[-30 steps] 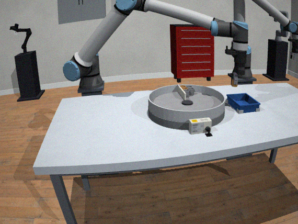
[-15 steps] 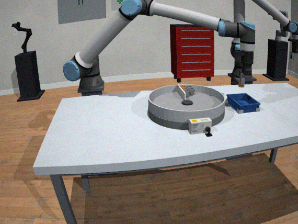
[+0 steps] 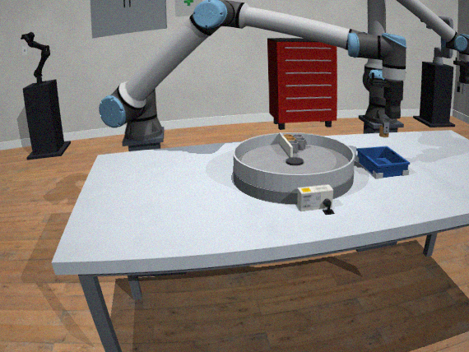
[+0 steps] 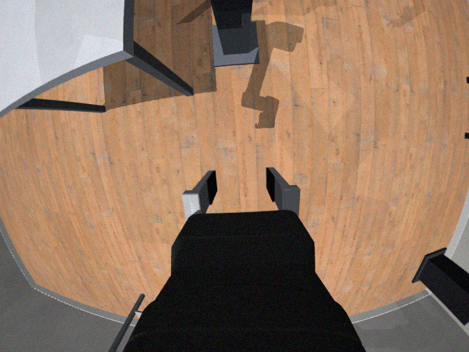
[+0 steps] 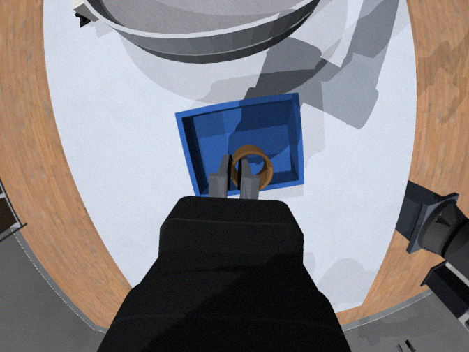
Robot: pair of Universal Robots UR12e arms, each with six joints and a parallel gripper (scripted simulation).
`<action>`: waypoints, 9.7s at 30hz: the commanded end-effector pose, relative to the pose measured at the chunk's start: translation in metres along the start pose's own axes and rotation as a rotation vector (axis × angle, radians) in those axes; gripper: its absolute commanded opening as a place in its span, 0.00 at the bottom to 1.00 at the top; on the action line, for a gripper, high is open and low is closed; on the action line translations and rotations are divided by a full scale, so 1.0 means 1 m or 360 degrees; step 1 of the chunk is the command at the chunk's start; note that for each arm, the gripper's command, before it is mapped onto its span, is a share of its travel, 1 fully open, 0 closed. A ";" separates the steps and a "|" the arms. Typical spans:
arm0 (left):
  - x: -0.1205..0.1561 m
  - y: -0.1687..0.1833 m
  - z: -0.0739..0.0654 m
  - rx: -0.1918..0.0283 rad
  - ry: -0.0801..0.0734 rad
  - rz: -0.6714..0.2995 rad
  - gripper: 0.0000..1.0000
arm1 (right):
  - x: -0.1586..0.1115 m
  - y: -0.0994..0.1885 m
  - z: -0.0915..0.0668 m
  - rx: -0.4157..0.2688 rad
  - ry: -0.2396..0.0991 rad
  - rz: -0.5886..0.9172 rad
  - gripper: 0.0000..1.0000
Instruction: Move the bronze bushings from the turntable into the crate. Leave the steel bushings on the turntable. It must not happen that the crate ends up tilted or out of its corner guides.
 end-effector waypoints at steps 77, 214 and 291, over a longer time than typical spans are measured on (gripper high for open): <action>0.002 -0.002 0.003 0.0008 0.0001 -0.0005 1.00 | -0.005 0.001 -0.004 -0.0004 0.0000 0.0001 0.00; 0.002 -0.002 0.003 0.0008 0.0001 -0.0005 1.00 | -0.001 0.002 0.112 -0.0003 0.0000 0.0000 0.00; 0.002 -0.002 0.003 0.0008 0.0001 -0.0005 1.00 | 0.000 0.002 0.118 -0.0003 0.0000 0.0000 0.00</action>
Point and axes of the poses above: on each arm, the point where the finger pads meet when closed, its own z axis out along the fingers, its own x axis across the jaws, y = z × x, the point moved 1 cm from there along -z, back along the fingers, and after that the axes turned 1 degree about -z, right-handed, at the moved point
